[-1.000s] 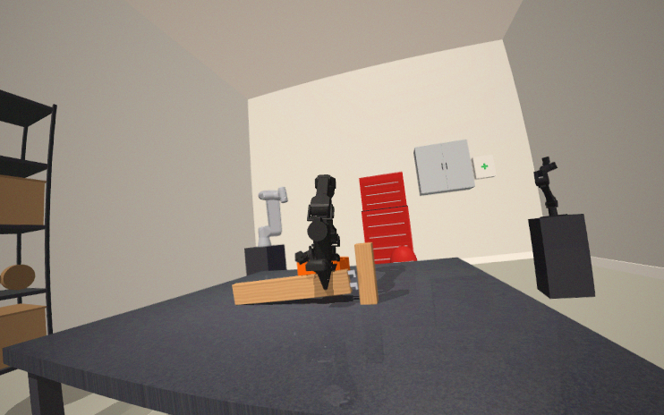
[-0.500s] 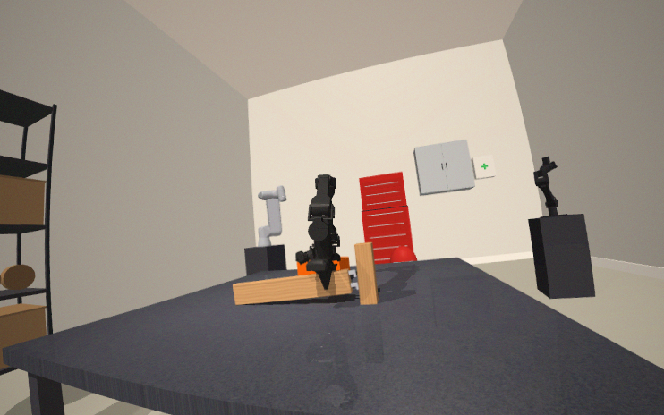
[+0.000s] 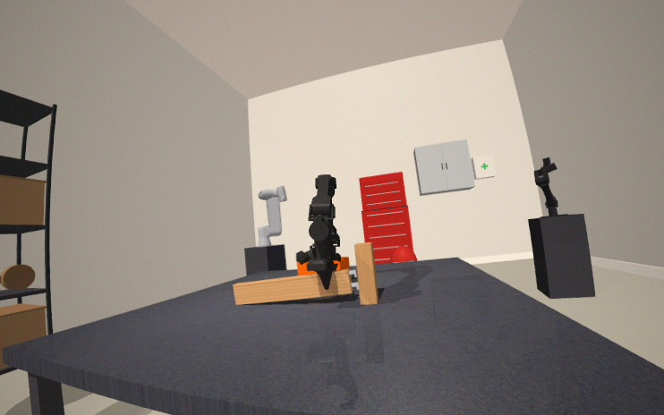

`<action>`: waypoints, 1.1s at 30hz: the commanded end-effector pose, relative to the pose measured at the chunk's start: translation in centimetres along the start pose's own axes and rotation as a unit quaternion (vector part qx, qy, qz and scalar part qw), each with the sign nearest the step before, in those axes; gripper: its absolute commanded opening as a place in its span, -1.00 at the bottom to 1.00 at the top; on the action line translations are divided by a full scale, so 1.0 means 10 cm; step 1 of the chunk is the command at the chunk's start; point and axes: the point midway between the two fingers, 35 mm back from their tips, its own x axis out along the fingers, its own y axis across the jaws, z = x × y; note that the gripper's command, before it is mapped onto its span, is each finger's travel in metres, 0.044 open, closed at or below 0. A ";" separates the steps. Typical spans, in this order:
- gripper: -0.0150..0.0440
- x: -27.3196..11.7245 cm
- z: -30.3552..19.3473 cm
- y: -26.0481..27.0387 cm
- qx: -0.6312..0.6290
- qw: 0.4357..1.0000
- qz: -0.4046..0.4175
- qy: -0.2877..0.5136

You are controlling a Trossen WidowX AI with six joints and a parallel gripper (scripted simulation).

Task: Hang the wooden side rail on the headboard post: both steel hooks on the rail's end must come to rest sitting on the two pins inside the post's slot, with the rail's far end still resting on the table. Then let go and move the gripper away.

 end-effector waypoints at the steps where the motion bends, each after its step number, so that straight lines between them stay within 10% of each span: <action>1: -0.49 -0.03 -0.02 0.04 0.000 1.000 0.006 0.000; 33: -0.49 -0.02 -0.05 0.02 0.000 1.000 0.006 0.001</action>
